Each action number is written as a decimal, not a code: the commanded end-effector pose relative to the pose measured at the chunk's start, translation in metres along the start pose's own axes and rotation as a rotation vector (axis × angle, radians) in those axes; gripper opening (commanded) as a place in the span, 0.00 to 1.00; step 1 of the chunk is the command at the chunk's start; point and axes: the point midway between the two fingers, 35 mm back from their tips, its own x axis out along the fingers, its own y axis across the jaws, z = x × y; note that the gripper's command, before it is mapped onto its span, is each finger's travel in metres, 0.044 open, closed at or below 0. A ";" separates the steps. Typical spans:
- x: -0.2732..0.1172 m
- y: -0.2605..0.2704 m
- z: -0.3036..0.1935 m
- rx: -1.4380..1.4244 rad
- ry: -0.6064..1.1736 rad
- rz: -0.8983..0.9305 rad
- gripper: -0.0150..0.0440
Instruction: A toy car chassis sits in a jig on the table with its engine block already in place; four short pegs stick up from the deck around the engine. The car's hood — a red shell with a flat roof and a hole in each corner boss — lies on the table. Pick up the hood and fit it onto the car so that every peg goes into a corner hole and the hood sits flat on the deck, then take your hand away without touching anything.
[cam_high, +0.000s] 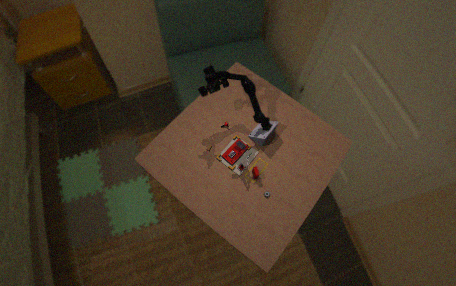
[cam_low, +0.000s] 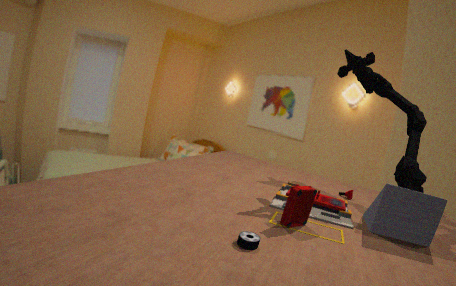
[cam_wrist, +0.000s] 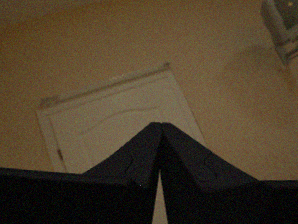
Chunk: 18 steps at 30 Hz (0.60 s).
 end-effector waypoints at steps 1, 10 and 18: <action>0.036 -0.029 -0.043 0.086 0.115 -0.046 0.25; 0.093 -0.062 -0.153 0.222 0.404 -0.111 0.25; 0.127 -0.074 -0.253 0.283 0.690 -0.189 0.25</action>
